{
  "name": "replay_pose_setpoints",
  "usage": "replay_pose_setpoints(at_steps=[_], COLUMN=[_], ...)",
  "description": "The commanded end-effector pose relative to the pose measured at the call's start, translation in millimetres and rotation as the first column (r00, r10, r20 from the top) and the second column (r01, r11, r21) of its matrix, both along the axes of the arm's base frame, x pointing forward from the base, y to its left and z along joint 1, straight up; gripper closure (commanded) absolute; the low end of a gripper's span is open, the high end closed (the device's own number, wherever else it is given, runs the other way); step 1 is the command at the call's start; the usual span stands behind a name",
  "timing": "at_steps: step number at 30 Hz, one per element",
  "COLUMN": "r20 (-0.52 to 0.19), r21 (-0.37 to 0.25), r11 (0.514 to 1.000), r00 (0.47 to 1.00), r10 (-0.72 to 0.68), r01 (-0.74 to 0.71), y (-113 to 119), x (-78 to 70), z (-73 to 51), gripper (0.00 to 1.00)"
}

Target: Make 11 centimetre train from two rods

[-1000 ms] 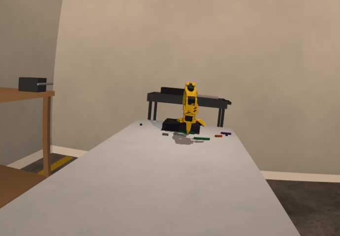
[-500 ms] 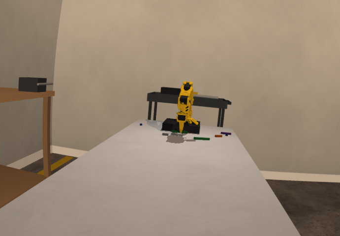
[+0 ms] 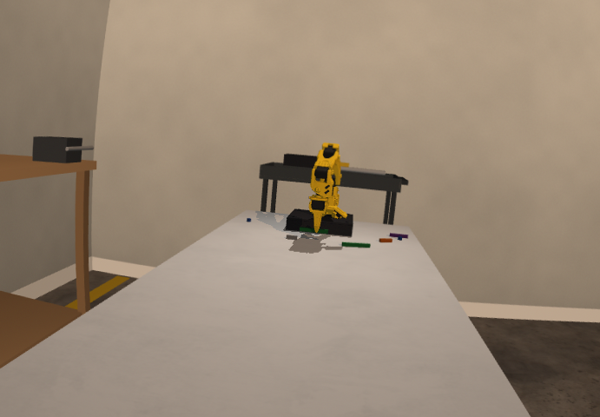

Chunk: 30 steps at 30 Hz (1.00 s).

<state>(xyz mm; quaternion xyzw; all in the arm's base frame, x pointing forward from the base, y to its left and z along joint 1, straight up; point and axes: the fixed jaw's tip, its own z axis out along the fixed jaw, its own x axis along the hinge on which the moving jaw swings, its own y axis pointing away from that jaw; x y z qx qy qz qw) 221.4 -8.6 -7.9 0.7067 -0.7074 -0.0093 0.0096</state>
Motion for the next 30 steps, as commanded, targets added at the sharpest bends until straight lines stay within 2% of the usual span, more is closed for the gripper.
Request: replay_pose_setpoints(at_steps=[1,18,30], r20=[0.035,0.035,0.035], r21=[0.000,0.000,0.000], r11=[1.000,1.000,1.000], r00=[0.999,0.999,0.999], r10=[0.003,0.003,0.003], r01=[-0.003,-0.003,-0.003], y=[-2.3,-2.3,-2.4], x=[2.7,2.8,3.0], z=[5.9,5.2,-4.0], gripper=[1.00,1.00,1.00])
